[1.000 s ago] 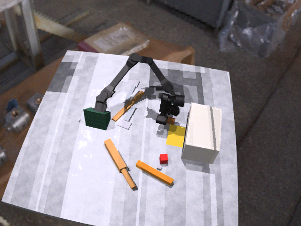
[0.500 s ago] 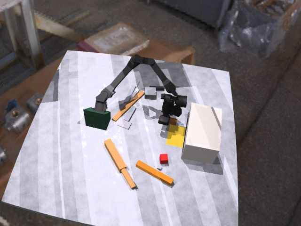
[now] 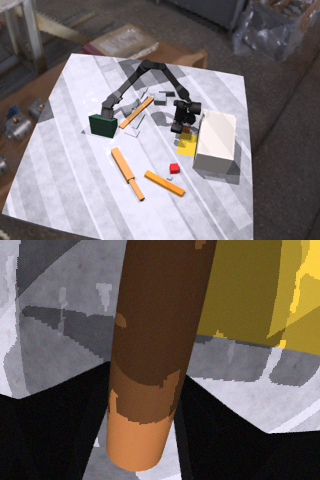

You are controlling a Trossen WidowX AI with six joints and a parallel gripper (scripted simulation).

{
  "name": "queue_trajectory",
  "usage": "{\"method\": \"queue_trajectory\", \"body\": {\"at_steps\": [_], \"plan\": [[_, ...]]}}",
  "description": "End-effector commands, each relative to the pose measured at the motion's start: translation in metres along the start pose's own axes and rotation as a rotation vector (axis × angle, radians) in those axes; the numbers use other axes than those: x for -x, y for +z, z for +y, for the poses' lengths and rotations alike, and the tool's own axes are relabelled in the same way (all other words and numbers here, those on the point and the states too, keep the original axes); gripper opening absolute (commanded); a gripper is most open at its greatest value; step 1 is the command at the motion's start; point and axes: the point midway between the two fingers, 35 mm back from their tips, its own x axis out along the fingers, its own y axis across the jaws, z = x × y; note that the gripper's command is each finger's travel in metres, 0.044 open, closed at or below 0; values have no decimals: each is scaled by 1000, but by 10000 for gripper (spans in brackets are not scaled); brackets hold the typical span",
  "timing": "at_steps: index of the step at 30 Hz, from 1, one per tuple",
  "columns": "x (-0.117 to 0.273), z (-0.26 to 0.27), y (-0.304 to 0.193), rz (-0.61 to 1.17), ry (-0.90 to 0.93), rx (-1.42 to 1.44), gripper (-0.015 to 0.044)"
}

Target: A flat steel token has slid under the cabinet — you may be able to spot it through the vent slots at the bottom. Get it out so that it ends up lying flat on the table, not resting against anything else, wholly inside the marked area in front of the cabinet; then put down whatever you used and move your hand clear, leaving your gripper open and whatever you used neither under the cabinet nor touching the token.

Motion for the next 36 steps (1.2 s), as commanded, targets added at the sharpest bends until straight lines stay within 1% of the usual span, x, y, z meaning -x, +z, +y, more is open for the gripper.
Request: {"method": "queue_trajectory", "body": {"at_steps": [1, 12, 36], "plan": [[0, 0, 6, -2, 2, 7, 0], [0, -1, 14, -2, 2, 7, 0], [-2, -22, 14, -2, 1, 7, 0]]}}
